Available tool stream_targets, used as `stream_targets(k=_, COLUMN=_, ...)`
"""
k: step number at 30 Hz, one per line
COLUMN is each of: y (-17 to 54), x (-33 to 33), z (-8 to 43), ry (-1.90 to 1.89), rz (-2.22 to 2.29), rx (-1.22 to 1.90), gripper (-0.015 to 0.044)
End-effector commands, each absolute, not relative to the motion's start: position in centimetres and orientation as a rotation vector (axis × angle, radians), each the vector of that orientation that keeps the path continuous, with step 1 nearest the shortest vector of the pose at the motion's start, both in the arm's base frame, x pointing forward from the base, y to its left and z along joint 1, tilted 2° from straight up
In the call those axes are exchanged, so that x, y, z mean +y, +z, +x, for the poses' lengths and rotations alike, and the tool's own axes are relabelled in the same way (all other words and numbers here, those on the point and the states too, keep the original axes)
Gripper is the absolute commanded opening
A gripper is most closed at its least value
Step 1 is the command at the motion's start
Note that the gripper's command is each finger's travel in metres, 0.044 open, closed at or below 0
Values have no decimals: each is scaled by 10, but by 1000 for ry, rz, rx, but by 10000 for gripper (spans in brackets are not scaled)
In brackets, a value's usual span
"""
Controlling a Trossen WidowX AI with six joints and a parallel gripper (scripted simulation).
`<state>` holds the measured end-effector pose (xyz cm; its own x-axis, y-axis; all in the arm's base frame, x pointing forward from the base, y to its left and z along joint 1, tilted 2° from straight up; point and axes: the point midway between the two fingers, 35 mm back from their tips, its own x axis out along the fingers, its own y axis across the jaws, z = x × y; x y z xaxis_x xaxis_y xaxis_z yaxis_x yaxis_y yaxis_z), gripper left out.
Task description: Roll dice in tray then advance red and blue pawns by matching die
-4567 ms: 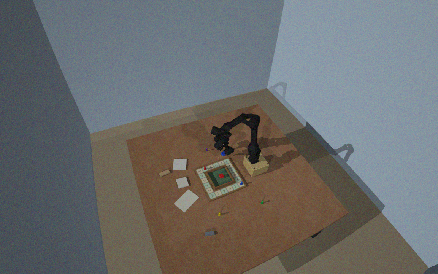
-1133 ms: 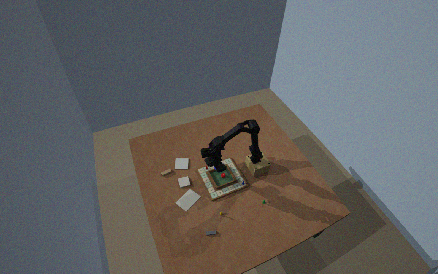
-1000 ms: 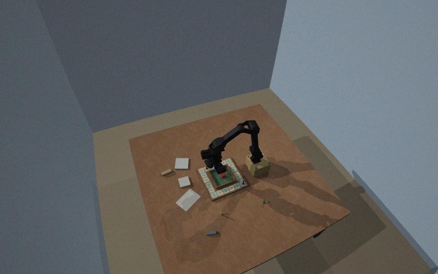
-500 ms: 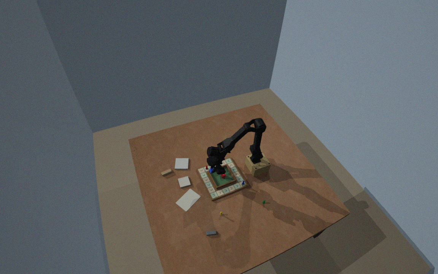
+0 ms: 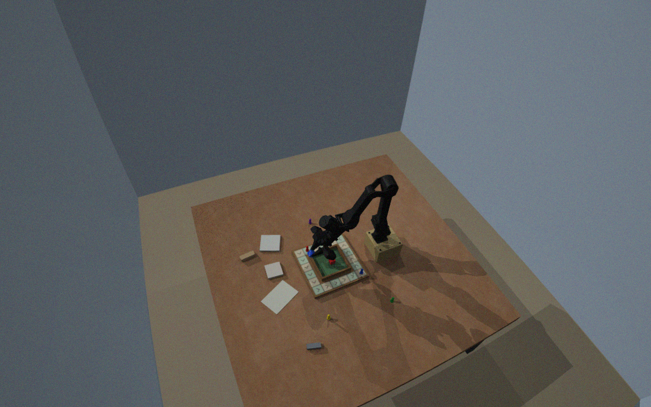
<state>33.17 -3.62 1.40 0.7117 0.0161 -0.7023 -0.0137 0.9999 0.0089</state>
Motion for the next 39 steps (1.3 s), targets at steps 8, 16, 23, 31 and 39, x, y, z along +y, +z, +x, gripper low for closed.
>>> stream_targets(k=8, y=43, x=21, z=301, ry=20, rz=13, rx=736, gripper=0)
stream_targets(k=16, y=50, x=38, z=283, ry=21, rz=16, rx=731, gripper=0)
stream_targets(k=23, y=51, x=38, z=286, ry=27, rz=13, rx=730, gripper=0)
stream_targets(k=31, y=51, x=38, z=286, ry=27, rz=13, rx=730, gripper=79)
stream_targets(k=39, y=70, x=38, z=287, ry=24, rz=14, rx=730, gripper=289)
